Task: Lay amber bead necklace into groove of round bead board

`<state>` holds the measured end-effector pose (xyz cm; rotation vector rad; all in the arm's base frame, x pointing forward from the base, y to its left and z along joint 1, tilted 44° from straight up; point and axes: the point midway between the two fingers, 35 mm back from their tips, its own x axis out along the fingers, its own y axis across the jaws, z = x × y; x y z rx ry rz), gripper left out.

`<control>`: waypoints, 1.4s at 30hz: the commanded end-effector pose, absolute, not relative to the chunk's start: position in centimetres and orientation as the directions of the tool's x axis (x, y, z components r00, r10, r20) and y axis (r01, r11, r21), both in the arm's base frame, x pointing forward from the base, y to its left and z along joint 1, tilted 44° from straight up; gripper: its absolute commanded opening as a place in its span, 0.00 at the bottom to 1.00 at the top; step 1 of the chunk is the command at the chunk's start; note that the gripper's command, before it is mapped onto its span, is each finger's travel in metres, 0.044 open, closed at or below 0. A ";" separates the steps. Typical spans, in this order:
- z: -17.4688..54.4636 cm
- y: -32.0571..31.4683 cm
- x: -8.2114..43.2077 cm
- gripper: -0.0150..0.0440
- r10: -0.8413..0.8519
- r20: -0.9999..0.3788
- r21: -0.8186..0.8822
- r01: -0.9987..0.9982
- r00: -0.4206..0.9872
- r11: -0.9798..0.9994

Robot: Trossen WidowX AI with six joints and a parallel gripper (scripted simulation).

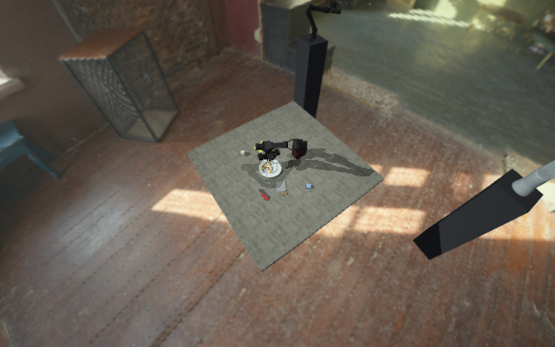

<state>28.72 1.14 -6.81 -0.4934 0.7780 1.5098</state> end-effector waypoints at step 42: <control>-9.1 3.6 28.6 0.28 0.680 -0.727 0.110 -0.994 -0.099 -0.027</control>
